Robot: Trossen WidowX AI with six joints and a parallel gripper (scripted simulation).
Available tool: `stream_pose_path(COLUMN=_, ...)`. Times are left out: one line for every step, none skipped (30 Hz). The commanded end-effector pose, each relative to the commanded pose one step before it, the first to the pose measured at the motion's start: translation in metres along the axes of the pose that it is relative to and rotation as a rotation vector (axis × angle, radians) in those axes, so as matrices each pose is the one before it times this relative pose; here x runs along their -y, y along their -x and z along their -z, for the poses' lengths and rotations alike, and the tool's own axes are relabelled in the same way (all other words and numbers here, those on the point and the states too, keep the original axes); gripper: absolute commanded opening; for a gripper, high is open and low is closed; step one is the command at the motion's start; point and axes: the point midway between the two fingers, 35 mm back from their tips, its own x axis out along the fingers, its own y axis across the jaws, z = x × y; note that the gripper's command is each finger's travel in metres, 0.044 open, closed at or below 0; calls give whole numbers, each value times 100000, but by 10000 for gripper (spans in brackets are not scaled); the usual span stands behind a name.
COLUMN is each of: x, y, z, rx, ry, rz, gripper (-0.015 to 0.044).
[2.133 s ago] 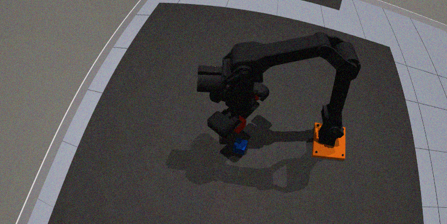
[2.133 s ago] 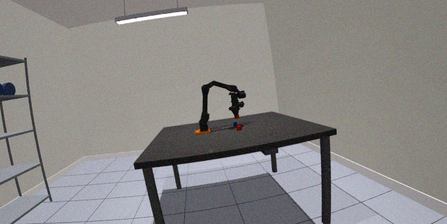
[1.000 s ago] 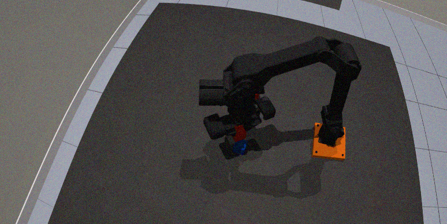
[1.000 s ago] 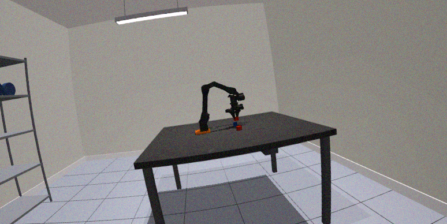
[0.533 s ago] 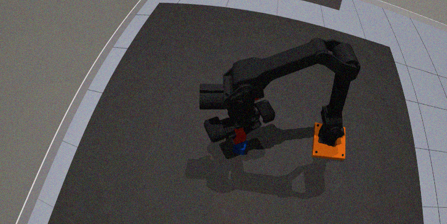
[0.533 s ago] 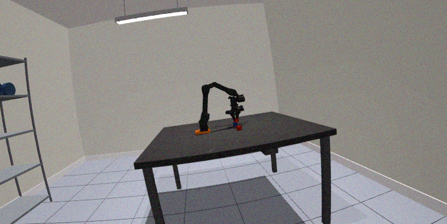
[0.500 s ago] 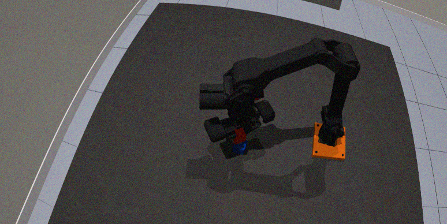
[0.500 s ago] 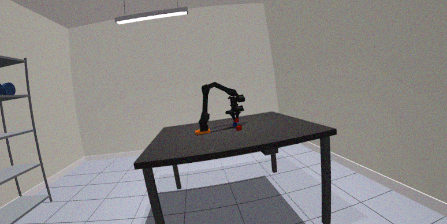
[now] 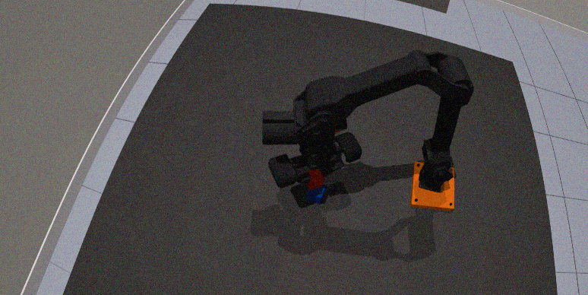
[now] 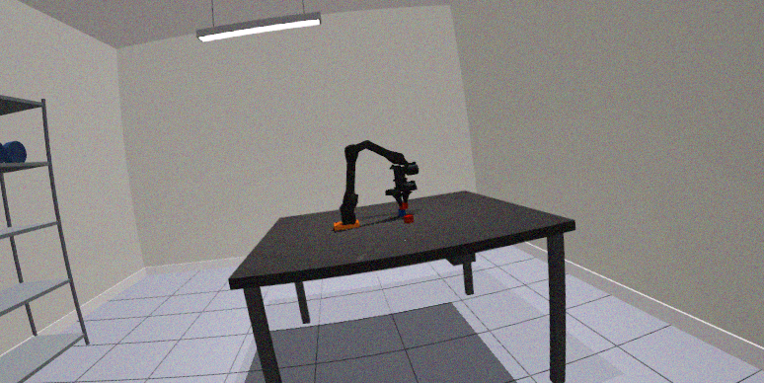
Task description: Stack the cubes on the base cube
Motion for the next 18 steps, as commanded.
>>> stream_pose_path(x=-64, y=-28, z=19, rx=-123, ry=407, rz=-302, gripper=184)
stream_pose_path(x=0, y=0, z=0, rx=0, ry=0, rz=0, gripper=205)
stream_pose_path(x=0, y=0, z=0, rx=0, ry=0, rz=0, gripper=205)
stream_pose_path(x=0, y=0, z=0, rx=0, ry=0, rz=0, gripper=205)
stream_pose_path(x=0, y=0, z=0, rx=0, ry=0, rz=0, gripper=205)
stream_pose_path(x=0, y=0, z=0, rx=0, ry=0, rz=0, gripper=205)
stream_pose_path(x=0, y=0, z=0, rx=0, ry=0, rz=0, gripper=205)
stream_pose_path(x=11, y=183, z=-5, rx=25, ry=-92, rz=64, gripper=205)
stream_pose_path(x=28, y=399, z=-9, rx=55, ry=-200, rz=139, gripper=205)
stream_pose_path(x=14, y=197, z=-4, rx=24, ry=-88, rz=61, gripper=205)
stream_pose_path(x=6, y=162, z=-1, rx=10, ry=-34, rz=24, gripper=205)
stream_pose_path(x=0, y=120, z=0, rx=0, ry=0, rz=0, gripper=205)
stream_pose_path(x=0, y=136, z=0, rx=0, ry=0, rz=0, gripper=205)
stream_pose_path(x=0, y=145, z=0, rx=0, ry=0, rz=0, gripper=205)
stream_pose_path(x=0, y=154, z=0, rx=0, ry=0, rz=0, gripper=205)
stream_pose_path(x=0, y=158, z=0, rx=0, ry=0, rz=0, gripper=205)
stream_pose_path(x=0, y=158, z=0, rx=0, ry=0, rz=0, gripper=205)
stream_pose_path(x=0, y=156, z=0, rx=0, ry=0, rz=0, gripper=205)
